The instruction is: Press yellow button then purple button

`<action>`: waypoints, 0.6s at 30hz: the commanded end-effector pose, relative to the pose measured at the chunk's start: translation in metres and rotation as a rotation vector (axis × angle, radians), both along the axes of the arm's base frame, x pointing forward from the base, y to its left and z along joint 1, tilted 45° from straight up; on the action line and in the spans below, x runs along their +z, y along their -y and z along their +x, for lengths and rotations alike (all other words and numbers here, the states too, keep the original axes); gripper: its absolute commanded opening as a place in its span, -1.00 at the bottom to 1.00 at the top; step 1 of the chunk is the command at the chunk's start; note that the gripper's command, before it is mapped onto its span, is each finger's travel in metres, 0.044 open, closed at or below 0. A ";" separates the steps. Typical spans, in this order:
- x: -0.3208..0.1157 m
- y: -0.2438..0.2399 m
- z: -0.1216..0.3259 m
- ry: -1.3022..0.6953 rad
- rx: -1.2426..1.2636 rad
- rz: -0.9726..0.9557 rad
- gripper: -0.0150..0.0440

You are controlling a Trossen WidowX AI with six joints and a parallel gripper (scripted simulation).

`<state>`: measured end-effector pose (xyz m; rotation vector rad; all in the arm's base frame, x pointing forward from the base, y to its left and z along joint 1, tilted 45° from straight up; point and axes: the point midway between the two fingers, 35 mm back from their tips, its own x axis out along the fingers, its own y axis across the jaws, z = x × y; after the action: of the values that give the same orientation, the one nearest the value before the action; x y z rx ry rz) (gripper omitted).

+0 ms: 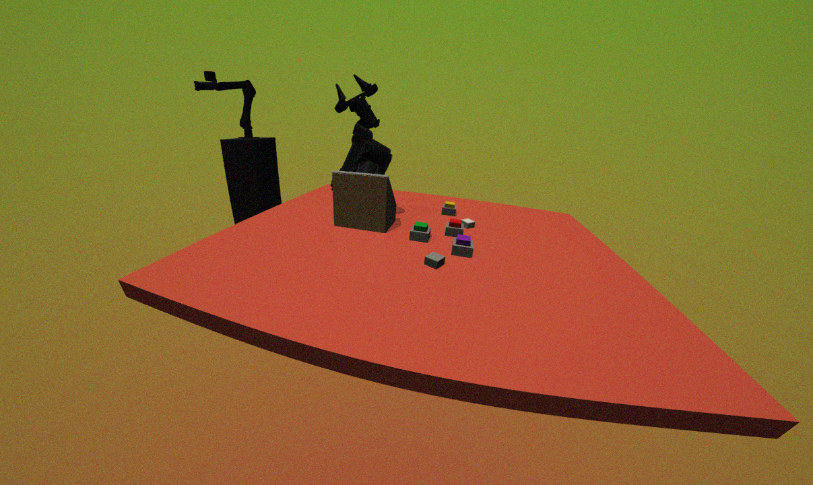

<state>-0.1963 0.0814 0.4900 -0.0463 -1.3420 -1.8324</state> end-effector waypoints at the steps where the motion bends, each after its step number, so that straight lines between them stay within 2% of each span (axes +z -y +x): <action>1: 0.002 0.005 0.003 -0.016 0.009 0.008 0.86; 4: 0.026 0.066 0.045 -0.223 0.144 0.114 0.86; 9: 0.034 0.117 0.093 -0.406 0.288 0.204 0.86; 18: 0.010 0.201 0.221 -0.799 0.676 0.397 0.86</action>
<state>-0.0267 -0.0914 0.5180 -0.1084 -0.5314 -1.3779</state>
